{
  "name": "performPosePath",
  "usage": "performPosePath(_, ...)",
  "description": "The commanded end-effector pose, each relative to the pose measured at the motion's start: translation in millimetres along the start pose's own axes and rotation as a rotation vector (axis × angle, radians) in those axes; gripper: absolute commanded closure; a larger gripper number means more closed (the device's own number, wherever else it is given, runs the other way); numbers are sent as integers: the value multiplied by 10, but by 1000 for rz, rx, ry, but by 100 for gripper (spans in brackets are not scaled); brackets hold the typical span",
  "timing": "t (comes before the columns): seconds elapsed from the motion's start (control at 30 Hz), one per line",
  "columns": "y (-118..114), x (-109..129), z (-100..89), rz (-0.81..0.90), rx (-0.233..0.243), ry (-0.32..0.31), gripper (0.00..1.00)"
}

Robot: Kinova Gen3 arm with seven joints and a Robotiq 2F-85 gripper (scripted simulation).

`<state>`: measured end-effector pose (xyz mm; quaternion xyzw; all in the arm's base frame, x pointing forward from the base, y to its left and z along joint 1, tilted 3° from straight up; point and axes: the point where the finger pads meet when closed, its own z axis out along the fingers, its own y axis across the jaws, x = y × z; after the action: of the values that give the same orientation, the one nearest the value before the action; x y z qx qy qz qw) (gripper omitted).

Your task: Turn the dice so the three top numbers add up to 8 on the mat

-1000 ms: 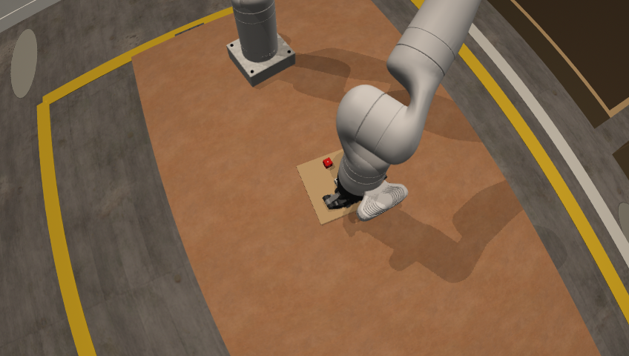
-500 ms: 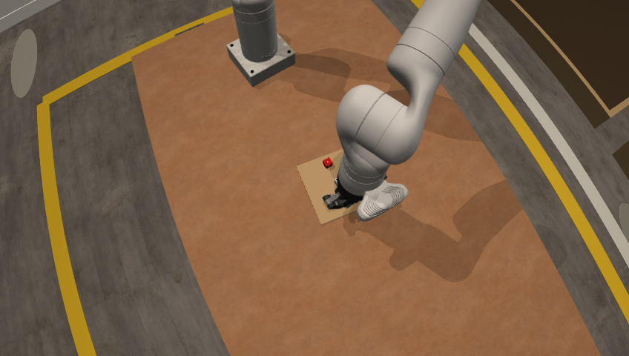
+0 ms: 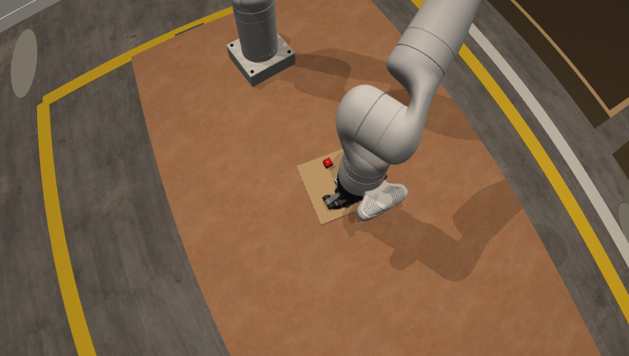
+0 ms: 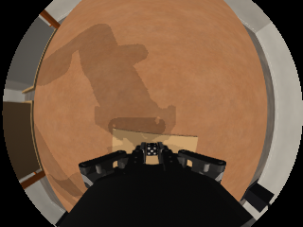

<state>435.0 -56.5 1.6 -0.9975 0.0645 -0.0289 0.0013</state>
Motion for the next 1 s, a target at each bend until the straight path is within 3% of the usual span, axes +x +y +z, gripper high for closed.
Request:
performPosePath(0.0,0,5,-6,0,0,1,77)
performPosePath(0.1,0,5,-6,0,0,1,77)
performPosePath(0.23,0,5,-6,0,0,1,69)
performPosePath(0.7,0,5,-23,0,0,1,69)
performPosePath(0.97,0,4,-286,0,0,2,69)
